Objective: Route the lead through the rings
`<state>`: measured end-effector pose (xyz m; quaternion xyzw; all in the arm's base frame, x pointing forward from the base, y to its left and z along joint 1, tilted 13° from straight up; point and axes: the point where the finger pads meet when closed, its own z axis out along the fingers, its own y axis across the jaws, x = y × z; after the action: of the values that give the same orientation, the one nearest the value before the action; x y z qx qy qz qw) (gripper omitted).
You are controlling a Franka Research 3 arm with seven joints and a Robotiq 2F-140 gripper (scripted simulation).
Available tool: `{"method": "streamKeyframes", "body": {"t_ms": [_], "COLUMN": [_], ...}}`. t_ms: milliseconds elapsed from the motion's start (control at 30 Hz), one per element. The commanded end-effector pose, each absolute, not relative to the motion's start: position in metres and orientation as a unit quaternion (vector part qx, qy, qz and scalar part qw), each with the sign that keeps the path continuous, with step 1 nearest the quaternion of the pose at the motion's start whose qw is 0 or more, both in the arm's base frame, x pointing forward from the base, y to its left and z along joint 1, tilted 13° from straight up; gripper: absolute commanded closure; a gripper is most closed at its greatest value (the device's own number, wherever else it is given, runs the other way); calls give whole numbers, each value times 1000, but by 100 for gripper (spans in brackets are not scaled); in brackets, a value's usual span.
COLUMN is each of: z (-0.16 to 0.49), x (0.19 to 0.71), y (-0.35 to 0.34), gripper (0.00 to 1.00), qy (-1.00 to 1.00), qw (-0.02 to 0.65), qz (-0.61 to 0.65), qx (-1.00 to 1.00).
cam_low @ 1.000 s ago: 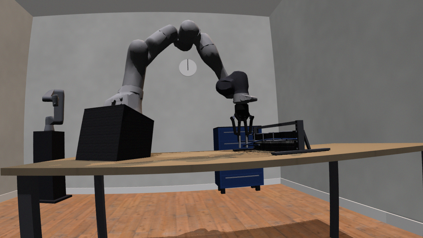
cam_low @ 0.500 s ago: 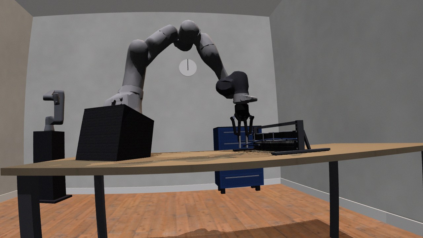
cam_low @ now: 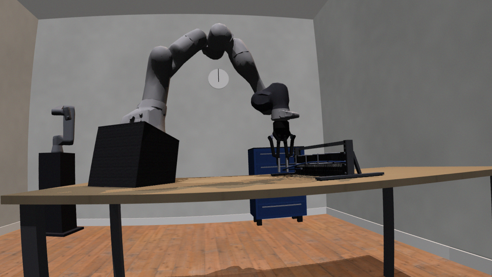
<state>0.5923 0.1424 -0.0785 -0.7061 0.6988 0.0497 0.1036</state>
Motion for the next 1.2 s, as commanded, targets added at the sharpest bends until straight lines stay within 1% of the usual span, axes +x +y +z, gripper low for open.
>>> {"method": "streamKeyframes", "body": {"t_ms": [0, 367, 400, 1167], "z": [-79, -79, -79, -79], "x": [593, 593, 593, 593], "y": [142, 142, 142, 142], "gripper": [80, 80, 100, 100], "qy": [697, 697, 697, 697], "qw": [105, 105, 105, 105], "qz": [48, 48, 48, 48], "qx": [-708, -708, -708, -708]}}
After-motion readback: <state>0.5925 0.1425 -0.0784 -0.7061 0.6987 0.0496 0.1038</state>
